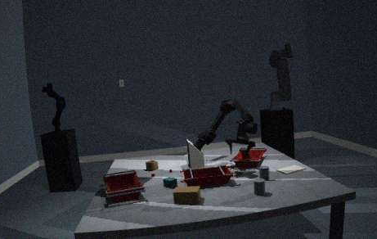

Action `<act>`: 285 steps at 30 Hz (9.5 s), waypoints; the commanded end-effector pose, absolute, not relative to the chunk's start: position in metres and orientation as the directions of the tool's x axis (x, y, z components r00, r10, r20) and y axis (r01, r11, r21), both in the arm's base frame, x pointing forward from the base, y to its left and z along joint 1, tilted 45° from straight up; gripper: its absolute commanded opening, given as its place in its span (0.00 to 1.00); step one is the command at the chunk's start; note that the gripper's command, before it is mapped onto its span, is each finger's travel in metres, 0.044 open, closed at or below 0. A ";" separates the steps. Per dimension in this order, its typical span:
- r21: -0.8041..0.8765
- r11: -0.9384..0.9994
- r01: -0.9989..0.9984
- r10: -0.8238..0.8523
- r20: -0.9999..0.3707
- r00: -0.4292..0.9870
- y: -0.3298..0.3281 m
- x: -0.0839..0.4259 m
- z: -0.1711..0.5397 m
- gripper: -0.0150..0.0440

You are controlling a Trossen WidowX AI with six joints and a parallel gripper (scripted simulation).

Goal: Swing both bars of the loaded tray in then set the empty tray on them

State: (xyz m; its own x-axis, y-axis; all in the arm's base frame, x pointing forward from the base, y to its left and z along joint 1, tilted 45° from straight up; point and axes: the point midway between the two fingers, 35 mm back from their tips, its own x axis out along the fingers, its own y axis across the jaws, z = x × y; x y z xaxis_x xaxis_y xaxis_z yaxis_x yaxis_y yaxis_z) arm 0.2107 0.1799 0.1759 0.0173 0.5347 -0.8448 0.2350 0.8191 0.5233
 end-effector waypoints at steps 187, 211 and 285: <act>0.633 0.625 0.456 0.718 -0.695 -0.019 0.163 0.053 0.300 0.25; 0.533 0.609 0.587 0.656 -0.755 0.006 0.173 0.112 0.283 0.25; 0.071 0.147 0.987 0.645 -0.763 -0.041 0.012 0.324 0.123 0.25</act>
